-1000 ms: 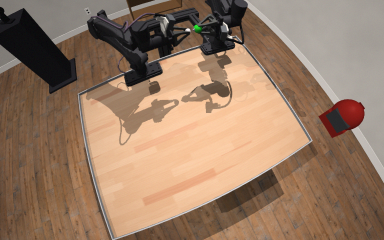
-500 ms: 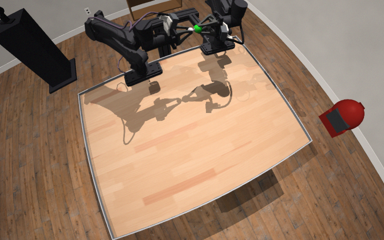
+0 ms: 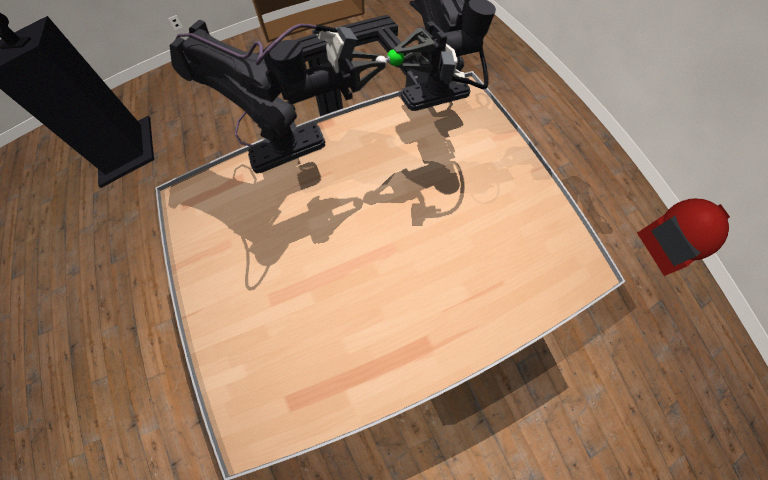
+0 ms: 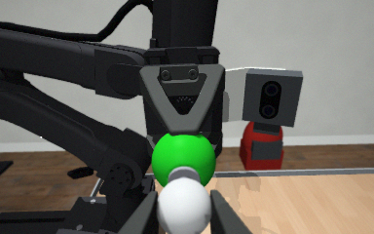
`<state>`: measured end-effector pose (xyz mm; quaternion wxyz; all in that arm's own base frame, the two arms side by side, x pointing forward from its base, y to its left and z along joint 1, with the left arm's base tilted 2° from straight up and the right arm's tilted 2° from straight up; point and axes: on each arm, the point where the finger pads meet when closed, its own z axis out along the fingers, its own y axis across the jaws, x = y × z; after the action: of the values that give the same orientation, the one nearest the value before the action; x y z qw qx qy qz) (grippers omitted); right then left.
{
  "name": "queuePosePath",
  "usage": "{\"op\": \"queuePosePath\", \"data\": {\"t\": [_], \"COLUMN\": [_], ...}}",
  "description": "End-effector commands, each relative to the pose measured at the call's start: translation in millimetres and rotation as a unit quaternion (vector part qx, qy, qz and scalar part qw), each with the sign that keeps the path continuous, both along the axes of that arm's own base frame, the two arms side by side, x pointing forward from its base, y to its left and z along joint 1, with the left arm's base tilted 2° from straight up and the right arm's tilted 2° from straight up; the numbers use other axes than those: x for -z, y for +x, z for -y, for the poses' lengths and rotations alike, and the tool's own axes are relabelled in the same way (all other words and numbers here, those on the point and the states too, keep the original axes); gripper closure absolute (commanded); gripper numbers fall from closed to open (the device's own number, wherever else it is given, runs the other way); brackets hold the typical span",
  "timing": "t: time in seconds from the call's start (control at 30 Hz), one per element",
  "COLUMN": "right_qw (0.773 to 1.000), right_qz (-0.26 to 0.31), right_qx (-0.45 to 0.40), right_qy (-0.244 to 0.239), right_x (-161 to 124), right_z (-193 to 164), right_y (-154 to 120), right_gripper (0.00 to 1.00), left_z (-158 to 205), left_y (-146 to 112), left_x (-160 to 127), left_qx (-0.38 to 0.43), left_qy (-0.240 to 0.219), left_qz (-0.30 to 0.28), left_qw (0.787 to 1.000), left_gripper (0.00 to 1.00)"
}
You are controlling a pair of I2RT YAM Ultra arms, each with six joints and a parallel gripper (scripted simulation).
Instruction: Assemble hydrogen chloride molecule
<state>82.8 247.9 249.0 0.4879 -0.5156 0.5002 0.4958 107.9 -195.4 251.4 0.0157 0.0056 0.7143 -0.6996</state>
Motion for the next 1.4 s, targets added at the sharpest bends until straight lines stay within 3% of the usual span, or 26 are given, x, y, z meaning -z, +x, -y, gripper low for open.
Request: {"op": "queuePosePath", "data": {"t": [0.0,1.37], "right_qw": [0.999,1.0], "right_qz": [0.029,0.02], "right_qx": [-0.005,-0.005], "right_qy": [0.025,0.016], "right_x": [-25,-18], "right_z": [0,-9], "right_y": [-5,-2], "right_gripper": [1.0,1.0], "left_z": [2,2], "left_y": [-3,-3], "left_x": [-14,-14], "left_qx": [0.007,0.008], "left_qy": [-0.005,-0.005], "left_qz": [0.034,0.034], "left_qw": [0.999,0.999], "left_gripper": [1.0,1.0]}}
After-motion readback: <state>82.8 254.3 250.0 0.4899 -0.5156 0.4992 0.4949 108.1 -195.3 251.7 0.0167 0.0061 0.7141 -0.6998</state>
